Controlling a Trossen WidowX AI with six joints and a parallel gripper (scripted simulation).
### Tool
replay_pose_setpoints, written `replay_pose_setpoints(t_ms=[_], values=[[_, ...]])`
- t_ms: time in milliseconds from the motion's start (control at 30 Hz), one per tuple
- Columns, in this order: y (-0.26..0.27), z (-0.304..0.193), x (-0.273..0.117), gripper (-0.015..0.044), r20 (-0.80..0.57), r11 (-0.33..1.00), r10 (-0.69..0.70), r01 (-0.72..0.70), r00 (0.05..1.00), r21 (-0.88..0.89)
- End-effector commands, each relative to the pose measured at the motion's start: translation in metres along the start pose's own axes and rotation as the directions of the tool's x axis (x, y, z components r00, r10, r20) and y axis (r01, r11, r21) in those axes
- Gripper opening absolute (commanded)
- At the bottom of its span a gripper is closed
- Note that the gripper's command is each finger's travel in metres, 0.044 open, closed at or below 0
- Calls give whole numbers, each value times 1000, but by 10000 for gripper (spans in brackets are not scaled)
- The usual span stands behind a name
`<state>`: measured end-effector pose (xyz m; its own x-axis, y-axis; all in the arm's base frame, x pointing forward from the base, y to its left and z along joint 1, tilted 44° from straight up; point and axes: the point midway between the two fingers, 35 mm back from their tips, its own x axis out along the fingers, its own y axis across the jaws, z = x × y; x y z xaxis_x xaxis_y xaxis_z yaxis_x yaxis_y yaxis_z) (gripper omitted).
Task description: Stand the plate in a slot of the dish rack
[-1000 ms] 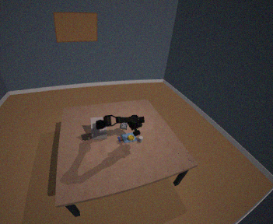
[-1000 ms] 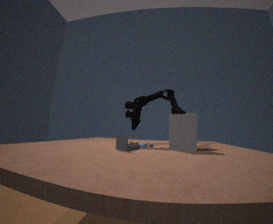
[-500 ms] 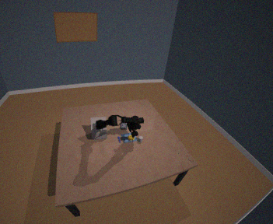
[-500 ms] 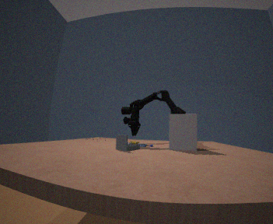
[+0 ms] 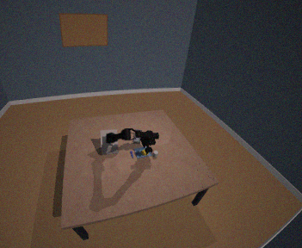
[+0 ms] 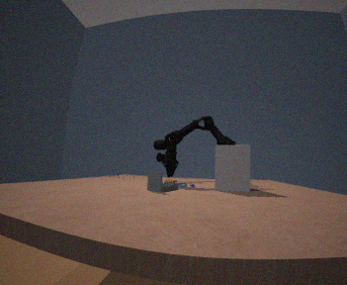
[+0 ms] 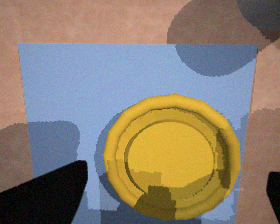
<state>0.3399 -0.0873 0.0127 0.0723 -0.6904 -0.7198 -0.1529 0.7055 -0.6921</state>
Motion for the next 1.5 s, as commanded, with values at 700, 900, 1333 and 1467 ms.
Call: replay_pose_setpoints(t_ms=[700,900,1333,1467], values=[[1,-4,33,400,-9,1000,-6,6,1000,-11],[1,-4,33,387,-9,1000,-6,6,1000,-11],[2,0,20,202,-7,1000,-1,1,1000,-11],[4,5,-3,97,-5,1000,6,-6,1000,-11]])
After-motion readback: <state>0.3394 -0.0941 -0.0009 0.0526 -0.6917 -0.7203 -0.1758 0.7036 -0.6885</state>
